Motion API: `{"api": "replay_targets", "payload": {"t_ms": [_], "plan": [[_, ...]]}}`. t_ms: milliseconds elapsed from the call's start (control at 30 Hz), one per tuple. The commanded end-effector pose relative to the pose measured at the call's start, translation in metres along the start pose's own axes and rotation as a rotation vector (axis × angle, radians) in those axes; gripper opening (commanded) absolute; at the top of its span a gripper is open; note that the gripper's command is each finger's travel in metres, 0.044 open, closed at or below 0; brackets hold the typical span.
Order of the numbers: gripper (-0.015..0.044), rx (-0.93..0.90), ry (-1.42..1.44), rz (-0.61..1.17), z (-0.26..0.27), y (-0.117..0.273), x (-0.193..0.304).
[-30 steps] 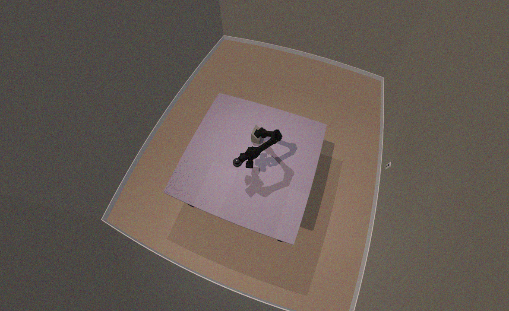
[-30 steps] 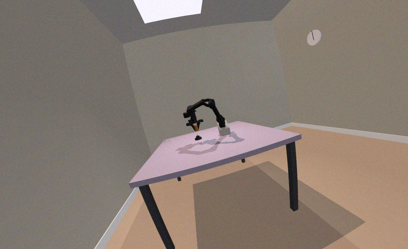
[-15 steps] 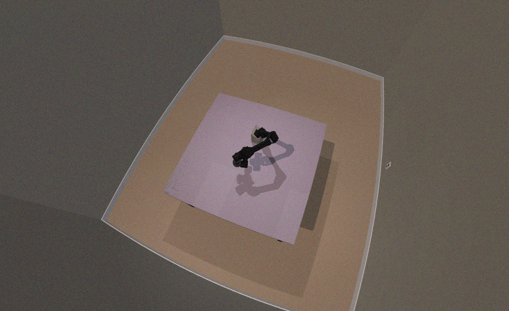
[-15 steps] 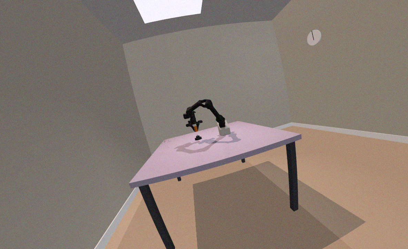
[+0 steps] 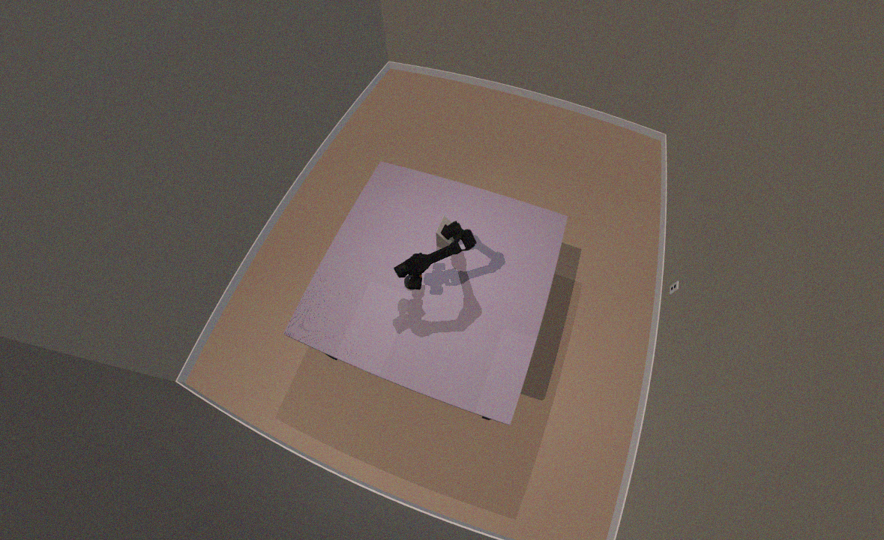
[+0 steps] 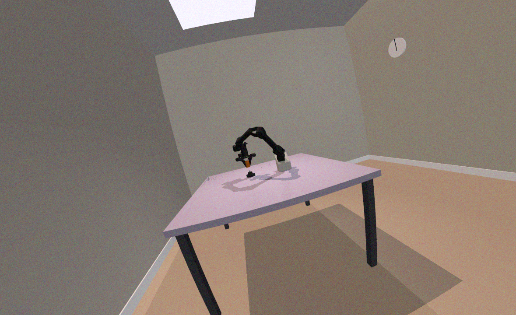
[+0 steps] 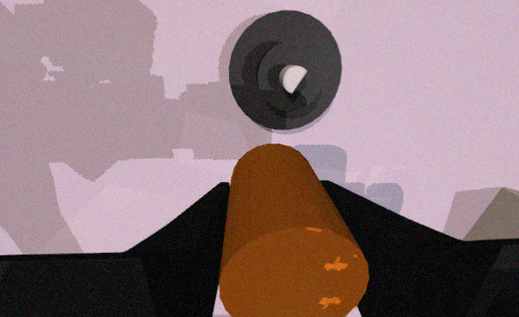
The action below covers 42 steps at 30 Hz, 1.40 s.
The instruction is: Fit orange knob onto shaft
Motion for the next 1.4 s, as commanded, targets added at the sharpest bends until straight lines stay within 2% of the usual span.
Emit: {"api": "replay_targets", "payload": {"t_ms": [0, 367, 767, 1367], "plan": [[0.0, 0.0, 0.005, -0.005, -0.002, -0.004, -0.014], [0.0, -0.003, 0.009, -0.002, -0.008, -0.016, -0.046], [0.0, -0.004, 0.004, -0.001, -0.008, -0.042, -0.047], [0.0, -0.004, 0.01, -0.001, -0.007, -0.042, -0.046]]}}
Point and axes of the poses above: the point midway between the two fingers, 35 mm back from their tips, its own y axis back along the fingers, its own z axis across the jaws, x = y × z, the point moved 6 cm from there along y, back along the fingers, and after that the axes turned 12 degrees about -y, right-handed, at the moved point
